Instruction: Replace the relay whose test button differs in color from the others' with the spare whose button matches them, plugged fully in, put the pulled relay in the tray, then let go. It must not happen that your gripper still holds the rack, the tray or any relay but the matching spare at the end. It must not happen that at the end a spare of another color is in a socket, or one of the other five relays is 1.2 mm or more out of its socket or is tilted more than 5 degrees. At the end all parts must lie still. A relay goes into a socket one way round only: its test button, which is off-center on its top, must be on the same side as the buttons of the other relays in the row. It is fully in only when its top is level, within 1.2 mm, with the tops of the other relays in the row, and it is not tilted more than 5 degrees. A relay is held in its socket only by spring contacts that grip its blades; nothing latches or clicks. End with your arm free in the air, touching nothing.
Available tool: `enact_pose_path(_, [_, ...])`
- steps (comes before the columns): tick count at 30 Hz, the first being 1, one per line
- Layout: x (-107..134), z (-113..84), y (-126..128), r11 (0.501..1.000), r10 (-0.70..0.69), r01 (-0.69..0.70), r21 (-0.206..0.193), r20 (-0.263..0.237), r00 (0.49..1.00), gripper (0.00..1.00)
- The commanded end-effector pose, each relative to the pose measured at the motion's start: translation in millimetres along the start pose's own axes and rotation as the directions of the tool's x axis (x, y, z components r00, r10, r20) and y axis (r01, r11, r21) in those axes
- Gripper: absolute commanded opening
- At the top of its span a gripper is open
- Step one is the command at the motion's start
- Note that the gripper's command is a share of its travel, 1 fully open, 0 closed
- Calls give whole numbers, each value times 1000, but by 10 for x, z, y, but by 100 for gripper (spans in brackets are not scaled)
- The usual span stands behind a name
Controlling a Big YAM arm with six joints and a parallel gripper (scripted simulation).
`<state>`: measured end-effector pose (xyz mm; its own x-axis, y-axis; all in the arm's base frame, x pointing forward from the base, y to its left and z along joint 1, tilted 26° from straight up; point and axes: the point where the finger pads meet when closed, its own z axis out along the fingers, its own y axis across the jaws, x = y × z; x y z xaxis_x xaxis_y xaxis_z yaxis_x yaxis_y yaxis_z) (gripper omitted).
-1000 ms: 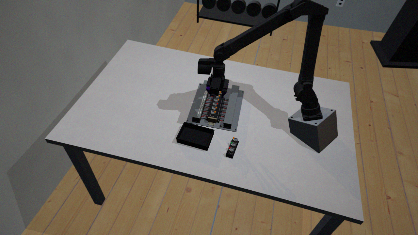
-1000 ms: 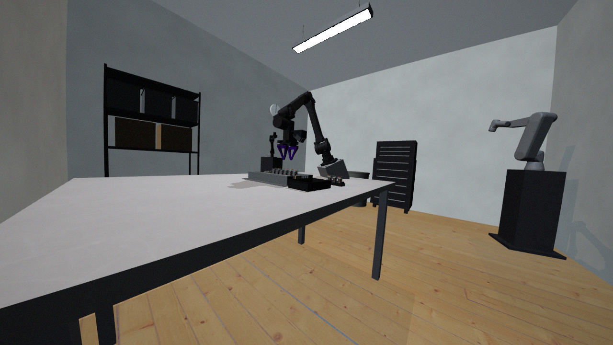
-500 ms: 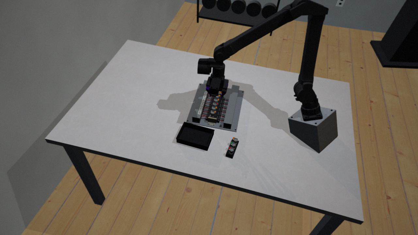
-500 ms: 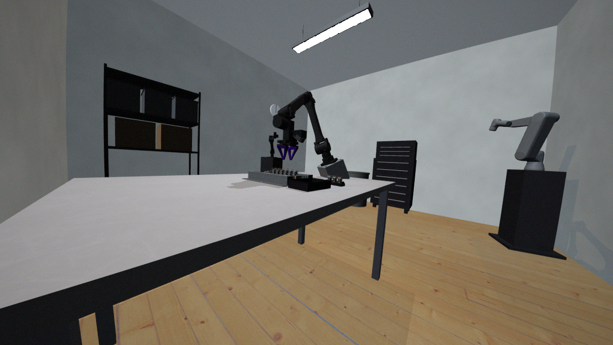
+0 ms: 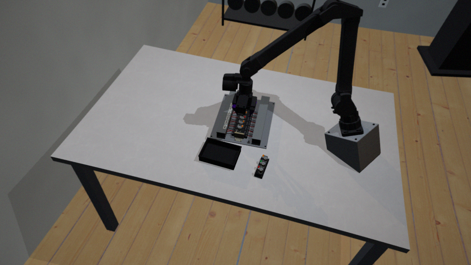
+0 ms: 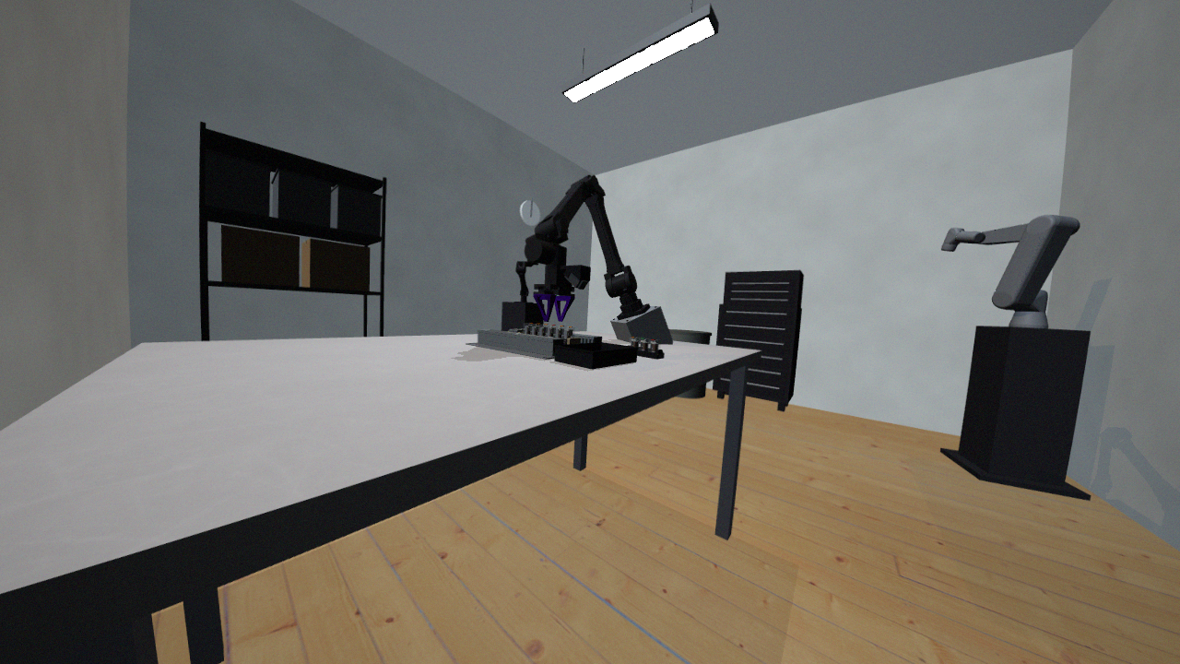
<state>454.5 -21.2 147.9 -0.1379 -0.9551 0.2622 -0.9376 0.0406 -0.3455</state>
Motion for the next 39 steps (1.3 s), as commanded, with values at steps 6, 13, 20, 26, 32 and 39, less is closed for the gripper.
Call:
enact_pose_path(6, [50,27,-123,1000,1,-1,28,3,1000,59])
enact_pose_path(13, [67,-80,-174,999,5,-6,51,6,1000,59])
enact_pose_path(20, [55,-57,-171,999,2,-2,44,6,1000,59])
enact_pose_path(26, [48,-35,-165,999,0,0,39,5,1000,59])
enact_pose_path(32, [43,-20,-161,999,-1,1,35,5,1000,59])
enact_pose_path(39, [41,-15,-160,999,-2,1,34,5,1000,59])
